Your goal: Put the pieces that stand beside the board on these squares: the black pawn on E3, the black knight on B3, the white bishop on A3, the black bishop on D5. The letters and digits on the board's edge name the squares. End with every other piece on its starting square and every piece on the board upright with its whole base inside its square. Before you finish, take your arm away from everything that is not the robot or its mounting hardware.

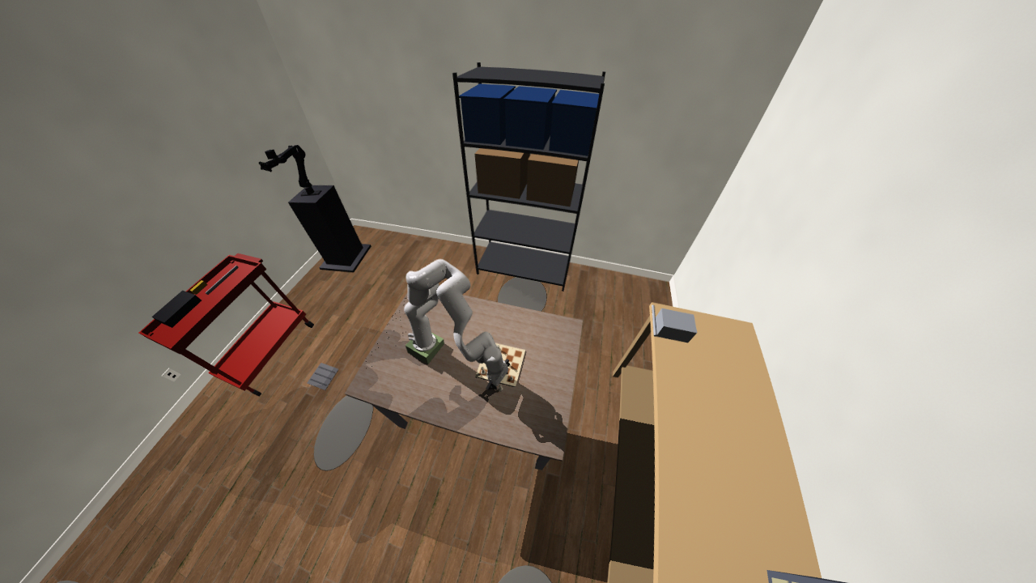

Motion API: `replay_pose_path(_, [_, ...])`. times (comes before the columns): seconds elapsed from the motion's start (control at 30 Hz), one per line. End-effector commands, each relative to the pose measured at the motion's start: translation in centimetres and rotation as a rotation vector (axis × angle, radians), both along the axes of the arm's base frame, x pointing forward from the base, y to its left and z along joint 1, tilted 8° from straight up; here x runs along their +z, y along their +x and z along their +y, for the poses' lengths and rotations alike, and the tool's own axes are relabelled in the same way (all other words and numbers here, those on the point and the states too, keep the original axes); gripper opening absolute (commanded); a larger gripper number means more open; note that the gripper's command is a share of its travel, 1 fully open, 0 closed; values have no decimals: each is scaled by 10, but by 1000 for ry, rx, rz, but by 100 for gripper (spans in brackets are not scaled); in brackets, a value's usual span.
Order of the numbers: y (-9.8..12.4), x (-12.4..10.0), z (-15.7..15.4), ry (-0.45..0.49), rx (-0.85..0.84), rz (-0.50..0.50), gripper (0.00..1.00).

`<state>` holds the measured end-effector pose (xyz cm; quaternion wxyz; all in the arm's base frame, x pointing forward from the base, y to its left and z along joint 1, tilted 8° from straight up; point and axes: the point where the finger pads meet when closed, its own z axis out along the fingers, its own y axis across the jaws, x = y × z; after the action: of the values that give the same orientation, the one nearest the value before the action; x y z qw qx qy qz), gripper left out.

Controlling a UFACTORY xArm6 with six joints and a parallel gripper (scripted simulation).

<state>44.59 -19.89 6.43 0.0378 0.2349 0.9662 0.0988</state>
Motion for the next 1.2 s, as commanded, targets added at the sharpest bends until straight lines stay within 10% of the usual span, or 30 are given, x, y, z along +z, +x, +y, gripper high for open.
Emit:
replay_pose_path(0.0, [1,2,-1,-11,-262,94,37])
replay_pose_path(1.17, [1,2,-1,-13,-322,117,37])
